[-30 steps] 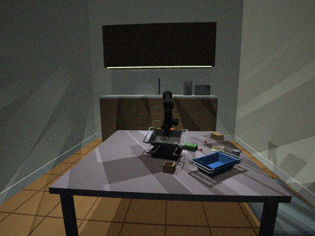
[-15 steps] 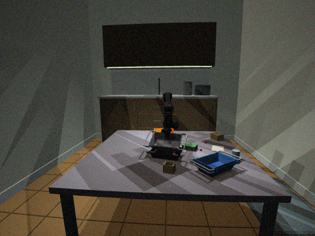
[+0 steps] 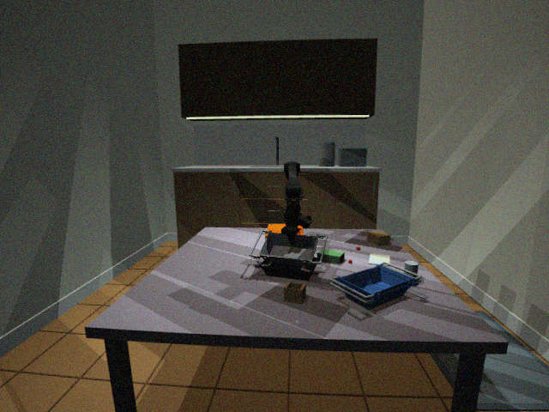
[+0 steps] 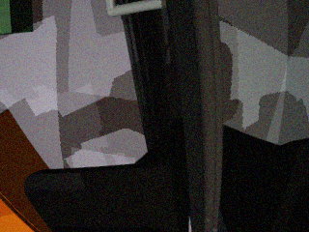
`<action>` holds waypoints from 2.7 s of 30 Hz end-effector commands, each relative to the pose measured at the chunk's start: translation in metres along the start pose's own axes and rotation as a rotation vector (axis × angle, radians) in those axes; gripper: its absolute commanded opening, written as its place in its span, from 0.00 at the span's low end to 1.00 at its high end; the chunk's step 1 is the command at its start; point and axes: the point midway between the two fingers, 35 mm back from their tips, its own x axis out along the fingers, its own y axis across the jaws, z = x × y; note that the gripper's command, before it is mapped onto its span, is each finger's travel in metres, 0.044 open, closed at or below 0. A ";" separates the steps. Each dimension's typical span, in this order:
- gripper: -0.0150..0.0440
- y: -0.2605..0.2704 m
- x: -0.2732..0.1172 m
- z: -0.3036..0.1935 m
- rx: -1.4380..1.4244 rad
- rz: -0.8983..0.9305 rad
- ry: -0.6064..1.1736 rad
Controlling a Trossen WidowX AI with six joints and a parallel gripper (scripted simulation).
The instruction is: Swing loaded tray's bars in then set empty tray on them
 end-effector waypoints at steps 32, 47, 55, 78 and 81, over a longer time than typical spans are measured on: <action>0.25 0.013 0.013 0.000 0.003 0.002 -0.001; 0.25 0.013 0.013 0.000 0.003 0.002 -0.001; 0.25 0.017 0.019 0.000 0.003 0.003 -0.001; 0.25 0.017 0.019 0.000 0.003 0.003 -0.001; 0.25 0.017 0.019 0.000 0.003 0.003 -0.001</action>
